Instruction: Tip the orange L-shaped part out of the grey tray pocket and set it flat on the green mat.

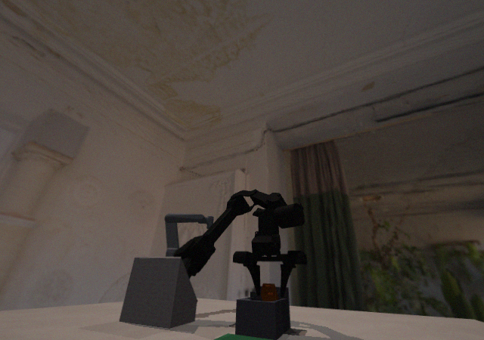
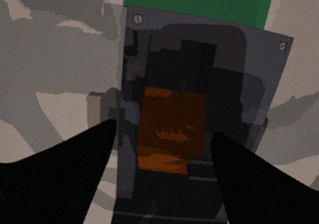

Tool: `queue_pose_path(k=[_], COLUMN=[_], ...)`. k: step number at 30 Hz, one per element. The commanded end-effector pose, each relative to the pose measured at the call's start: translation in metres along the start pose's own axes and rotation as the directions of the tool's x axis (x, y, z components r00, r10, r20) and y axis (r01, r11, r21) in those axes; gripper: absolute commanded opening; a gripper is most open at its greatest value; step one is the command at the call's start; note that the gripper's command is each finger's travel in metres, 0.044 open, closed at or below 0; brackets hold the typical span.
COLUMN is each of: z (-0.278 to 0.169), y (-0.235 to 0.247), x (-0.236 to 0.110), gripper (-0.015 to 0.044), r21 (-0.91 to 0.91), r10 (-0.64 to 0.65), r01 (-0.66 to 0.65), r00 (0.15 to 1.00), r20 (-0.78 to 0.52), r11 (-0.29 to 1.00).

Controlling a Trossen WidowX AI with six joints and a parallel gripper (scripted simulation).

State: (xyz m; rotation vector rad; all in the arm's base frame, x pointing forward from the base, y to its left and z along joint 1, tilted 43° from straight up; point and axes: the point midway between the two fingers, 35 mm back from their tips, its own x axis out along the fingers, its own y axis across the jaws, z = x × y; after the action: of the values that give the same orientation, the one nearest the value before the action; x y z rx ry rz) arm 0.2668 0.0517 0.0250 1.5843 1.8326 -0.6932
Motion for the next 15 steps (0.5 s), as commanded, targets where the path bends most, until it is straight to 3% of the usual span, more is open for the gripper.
queue_pose_path(k=[1,6,15], z=[-0.0008,-0.0001,-0.0001], y=[-0.0019,-0.0002,-0.0002], x=[0.0052,0.0012,0.0012], gripper=[0.028,0.0149,0.0089], r21=[0.007,0.0,0.0], r10=[-0.004,-0.001,-0.001], r01=[0.004,0.001,0.001], r00=[1.0,1.0,1.0], r20=[-0.006,0.0,0.0], r11=[1.0,1.0,1.0])
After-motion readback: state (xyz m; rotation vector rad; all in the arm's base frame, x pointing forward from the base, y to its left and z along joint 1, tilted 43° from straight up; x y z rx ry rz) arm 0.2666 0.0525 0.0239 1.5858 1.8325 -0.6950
